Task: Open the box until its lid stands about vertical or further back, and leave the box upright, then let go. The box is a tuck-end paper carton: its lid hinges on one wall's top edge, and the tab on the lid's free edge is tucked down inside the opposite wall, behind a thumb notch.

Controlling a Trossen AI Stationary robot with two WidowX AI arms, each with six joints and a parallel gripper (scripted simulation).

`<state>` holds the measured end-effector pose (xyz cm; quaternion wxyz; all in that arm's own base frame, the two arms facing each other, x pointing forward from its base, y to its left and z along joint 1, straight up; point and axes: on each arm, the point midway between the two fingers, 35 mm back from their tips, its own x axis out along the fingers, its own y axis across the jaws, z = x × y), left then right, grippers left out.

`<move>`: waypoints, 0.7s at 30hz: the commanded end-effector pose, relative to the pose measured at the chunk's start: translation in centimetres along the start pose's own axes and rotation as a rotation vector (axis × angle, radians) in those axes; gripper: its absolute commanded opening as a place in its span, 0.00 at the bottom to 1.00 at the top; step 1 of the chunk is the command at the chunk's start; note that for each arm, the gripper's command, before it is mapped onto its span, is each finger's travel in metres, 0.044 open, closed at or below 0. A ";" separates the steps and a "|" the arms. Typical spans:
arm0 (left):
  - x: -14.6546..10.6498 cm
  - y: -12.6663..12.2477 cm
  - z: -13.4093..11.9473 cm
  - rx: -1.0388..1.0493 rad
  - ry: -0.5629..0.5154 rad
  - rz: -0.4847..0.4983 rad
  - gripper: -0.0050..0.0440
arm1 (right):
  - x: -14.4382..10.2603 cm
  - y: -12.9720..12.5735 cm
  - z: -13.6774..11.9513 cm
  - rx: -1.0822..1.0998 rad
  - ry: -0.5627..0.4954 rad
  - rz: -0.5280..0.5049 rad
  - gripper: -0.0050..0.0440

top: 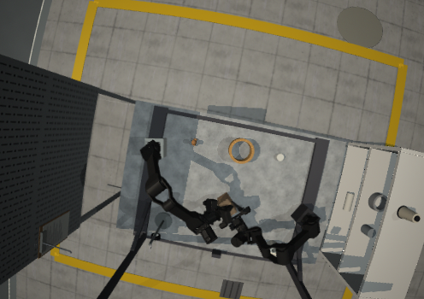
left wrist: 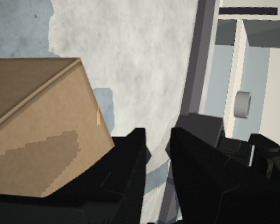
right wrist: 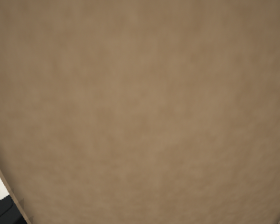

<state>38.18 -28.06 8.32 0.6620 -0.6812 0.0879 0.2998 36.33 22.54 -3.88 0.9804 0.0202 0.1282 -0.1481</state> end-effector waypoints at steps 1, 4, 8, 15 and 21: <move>-0.9 -0.9 -1.0 -0.086 0.005 -0.034 0.20 | 0.0 0.5 0.8 0.021 -0.009 0.008 0.74; -1.0 -0.5 -1.4 -0.103 0.002 -0.040 0.20 | 0.0 0.5 0.8 0.021 -0.009 0.008 0.74; -0.9 -0.3 -1.4 -0.103 0.001 -0.040 0.20 | 0.0 0.5 0.8 0.021 -0.009 0.008 0.74; -0.3 0.6 -1.5 -0.103 0.001 -0.040 0.20 | 0.0 0.5 0.8 0.021 -0.009 0.008 0.74; 0.1 1.2 -1.6 -0.103 0.001 -0.040 0.20 | 0.0 0.5 0.8 0.021 -0.009 0.008 0.74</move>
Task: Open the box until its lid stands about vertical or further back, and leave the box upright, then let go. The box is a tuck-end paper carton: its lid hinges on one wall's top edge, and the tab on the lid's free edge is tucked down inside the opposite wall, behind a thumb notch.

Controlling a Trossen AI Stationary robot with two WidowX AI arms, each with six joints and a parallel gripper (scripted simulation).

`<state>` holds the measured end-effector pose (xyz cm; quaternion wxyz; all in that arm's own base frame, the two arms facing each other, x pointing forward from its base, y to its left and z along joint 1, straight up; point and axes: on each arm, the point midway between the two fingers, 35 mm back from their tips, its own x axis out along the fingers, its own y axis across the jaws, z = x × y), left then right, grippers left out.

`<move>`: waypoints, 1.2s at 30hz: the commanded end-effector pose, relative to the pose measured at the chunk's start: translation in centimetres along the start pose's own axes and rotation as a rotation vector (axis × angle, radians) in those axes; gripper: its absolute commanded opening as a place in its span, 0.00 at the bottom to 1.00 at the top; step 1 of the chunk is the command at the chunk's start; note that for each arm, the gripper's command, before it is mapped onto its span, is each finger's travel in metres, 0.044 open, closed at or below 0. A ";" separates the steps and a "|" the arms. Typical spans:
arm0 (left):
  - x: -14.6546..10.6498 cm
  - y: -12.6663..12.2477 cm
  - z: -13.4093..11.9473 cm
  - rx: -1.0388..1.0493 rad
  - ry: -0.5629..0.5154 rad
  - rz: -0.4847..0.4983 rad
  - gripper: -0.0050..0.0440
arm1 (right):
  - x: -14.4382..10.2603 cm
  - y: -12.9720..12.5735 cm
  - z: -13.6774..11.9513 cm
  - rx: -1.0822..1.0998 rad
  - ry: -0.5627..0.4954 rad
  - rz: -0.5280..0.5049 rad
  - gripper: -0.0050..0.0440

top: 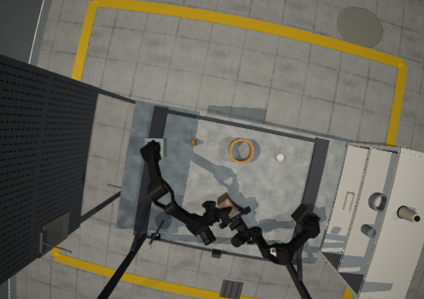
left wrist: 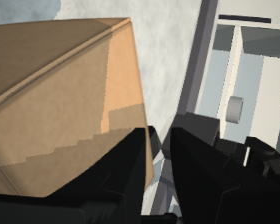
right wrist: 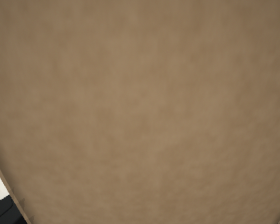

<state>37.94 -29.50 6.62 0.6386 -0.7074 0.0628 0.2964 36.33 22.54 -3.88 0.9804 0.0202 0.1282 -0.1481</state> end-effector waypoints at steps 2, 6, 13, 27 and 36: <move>-0.1 -0.2 -0.2 -0.022 0.010 -0.010 0.20 | 0.0 0.5 0.8 0.021 -0.009 0.008 0.74; 0.1 0.0 -0.2 -0.022 0.010 -0.010 0.20 | 0.0 0.5 0.8 0.021 -0.009 0.008 0.74; 0.1 0.0 -0.2 -0.022 0.010 -0.010 0.20 | 0.0 0.5 0.8 0.021 -0.009 0.008 0.74; -0.5 -1.2 -0.3 -0.034 0.013 -0.027 0.20 | 0.0 0.5 0.8 0.021 -0.009 0.008 0.74; -0.9 -1.8 -0.3 -0.034 0.013 -0.027 0.20 | 0.0 0.5 0.8 0.021 -0.009 0.008 0.74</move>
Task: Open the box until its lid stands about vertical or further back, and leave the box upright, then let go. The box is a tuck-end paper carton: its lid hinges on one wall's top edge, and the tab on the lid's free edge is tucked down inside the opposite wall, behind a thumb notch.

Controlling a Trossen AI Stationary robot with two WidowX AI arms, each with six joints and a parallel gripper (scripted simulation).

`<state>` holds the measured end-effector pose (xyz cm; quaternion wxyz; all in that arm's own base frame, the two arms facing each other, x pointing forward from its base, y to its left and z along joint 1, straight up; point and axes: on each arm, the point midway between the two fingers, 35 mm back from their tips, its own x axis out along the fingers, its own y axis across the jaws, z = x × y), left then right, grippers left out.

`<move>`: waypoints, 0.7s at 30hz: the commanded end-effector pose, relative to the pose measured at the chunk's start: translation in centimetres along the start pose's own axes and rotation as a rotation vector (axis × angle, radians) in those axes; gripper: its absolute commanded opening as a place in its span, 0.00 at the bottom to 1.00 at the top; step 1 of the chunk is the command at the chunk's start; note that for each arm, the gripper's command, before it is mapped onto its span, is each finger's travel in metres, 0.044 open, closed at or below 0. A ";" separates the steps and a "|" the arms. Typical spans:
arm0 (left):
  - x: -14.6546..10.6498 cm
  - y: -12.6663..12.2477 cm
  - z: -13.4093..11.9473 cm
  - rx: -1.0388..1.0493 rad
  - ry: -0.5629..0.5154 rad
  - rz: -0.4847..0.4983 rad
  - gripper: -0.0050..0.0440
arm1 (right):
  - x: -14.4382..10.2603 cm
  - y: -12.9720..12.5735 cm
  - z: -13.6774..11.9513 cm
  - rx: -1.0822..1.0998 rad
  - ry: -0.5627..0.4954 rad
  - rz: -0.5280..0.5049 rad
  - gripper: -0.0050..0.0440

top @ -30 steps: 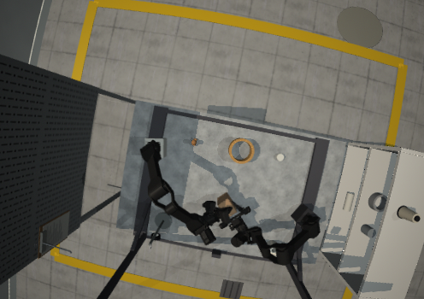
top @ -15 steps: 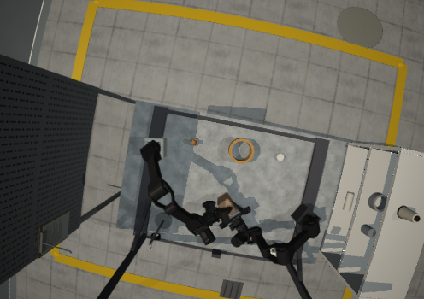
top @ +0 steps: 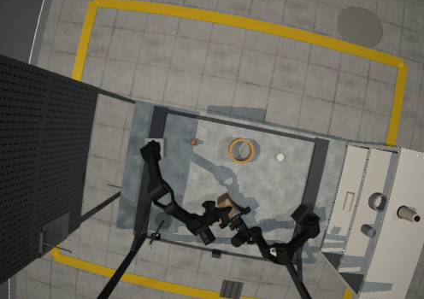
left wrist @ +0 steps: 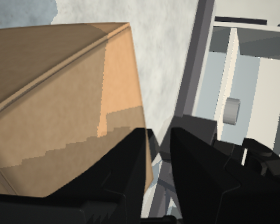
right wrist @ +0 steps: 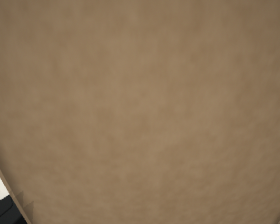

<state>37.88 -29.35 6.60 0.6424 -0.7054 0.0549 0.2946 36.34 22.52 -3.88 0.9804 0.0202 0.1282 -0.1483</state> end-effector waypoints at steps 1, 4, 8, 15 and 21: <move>-0.9 -1.8 -0.5 -0.038 0.022 -0.011 0.20 | 0.0 0.5 0.8 0.021 -0.009 0.009 0.74; -0.9 -1.9 -0.5 -0.038 0.022 -0.011 0.20 | 0.0 0.5 0.8 0.021 -0.009 0.009 0.74; -0.7 -1.5 -0.3 -0.038 0.021 -0.011 0.20 | 0.0 0.5 0.8 0.021 -0.009 0.009 0.74; -1.0 -1.4 -0.3 -0.038 0.021 -0.010 0.20 | 0.0 0.5 0.8 0.021 -0.009 0.009 0.74; -1.5 -1.1 -0.4 -0.038 0.021 -0.008 0.20 | 0.0 0.5 0.8 0.021 -0.009 0.009 0.74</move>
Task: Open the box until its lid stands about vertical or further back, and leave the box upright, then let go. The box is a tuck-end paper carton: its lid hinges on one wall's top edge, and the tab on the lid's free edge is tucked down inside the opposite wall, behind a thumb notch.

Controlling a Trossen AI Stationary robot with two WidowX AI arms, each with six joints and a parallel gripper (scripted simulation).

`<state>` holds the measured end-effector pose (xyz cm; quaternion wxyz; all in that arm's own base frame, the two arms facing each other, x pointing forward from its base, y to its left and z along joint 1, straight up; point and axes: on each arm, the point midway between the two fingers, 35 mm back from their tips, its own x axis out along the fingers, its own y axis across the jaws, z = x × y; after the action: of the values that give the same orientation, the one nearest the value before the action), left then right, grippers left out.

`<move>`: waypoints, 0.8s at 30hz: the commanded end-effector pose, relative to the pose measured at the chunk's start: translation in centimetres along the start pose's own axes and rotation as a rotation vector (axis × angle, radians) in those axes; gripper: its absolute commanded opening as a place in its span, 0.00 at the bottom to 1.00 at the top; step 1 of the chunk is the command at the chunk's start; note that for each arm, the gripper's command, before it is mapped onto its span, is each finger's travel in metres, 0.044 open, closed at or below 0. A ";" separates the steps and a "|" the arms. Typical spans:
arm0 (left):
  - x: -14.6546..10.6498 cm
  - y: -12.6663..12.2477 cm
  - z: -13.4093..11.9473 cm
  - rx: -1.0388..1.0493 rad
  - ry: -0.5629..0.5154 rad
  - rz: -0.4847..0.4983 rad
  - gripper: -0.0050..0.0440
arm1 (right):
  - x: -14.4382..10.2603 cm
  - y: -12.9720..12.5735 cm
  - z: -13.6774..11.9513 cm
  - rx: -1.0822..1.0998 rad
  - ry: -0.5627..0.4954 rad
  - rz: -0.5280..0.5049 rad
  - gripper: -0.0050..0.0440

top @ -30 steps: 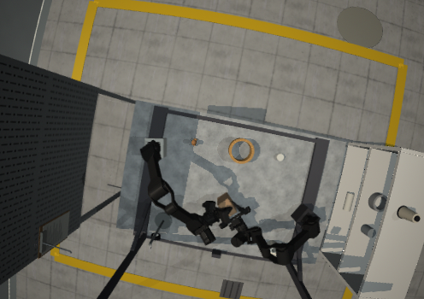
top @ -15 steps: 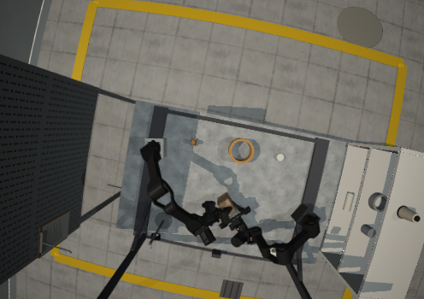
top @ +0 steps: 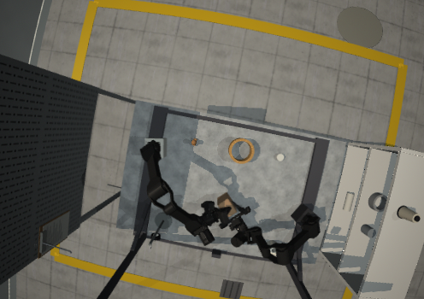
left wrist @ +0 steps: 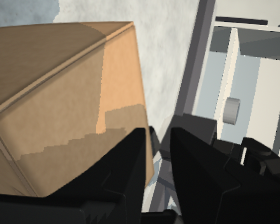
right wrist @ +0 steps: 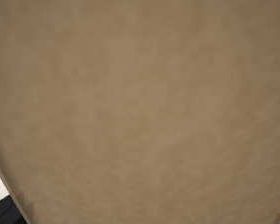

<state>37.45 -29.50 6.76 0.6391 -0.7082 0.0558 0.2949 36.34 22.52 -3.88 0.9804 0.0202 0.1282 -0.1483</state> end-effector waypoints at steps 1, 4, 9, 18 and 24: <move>-1.1 -1.1 -0.4 -0.030 0.018 -0.011 0.20 | 0.0 0.5 0.8 0.021 -0.009 0.009 0.74; -1.3 -1.0 -0.4 -0.030 0.018 -0.011 0.20 | 0.0 0.5 0.8 0.021 -0.009 0.009 0.74; -1.6 -0.8 -0.4 -0.031 0.018 -0.010 0.20 | 0.0 0.5 0.8 0.021 -0.009 0.009 0.74; -2.4 -0.4 -0.5 -0.031 0.018 -0.008 0.20 | 0.0 0.5 0.8 0.021 -0.009 0.009 0.74; -2.8 -0.2 -0.5 -0.031 0.018 -0.008 0.20 | 0.0 0.5 0.8 0.021 -0.009 0.009 0.74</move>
<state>35.40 -30.30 6.69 0.6401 -0.7063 0.0575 0.2968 36.34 22.52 -3.88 0.9804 0.0202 0.1282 -0.1483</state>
